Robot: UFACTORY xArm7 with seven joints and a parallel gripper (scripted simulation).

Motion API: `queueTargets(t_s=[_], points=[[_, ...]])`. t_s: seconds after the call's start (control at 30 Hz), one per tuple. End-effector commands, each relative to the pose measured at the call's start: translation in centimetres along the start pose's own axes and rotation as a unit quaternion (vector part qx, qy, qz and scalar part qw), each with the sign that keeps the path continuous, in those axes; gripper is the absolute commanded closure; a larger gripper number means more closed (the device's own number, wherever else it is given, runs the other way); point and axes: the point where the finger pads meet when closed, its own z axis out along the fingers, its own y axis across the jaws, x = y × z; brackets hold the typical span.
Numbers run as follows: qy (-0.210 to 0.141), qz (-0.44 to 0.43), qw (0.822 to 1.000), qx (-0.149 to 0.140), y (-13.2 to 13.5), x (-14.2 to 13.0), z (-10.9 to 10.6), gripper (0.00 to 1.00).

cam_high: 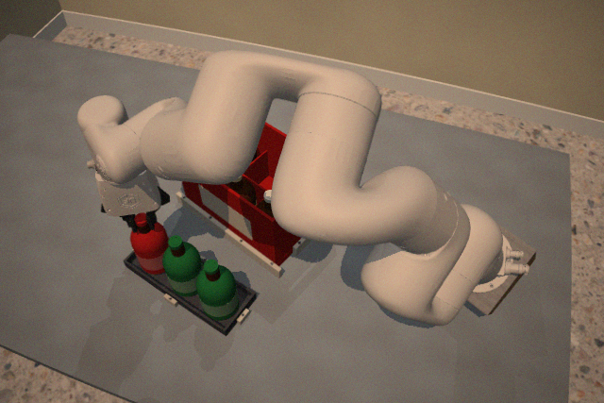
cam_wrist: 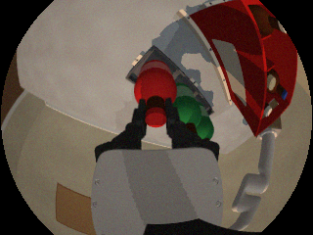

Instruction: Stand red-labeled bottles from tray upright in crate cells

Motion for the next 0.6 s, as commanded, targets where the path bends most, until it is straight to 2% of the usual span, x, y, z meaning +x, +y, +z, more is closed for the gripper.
queueTargets(t_s=[0.0,0.57], points=[[0.003,0.000,1.000,0.003,-0.2,0.2,-0.5,1.00],[0.003,0.000,1.000,0.003,-0.2,0.2,-2.2,1.00]])
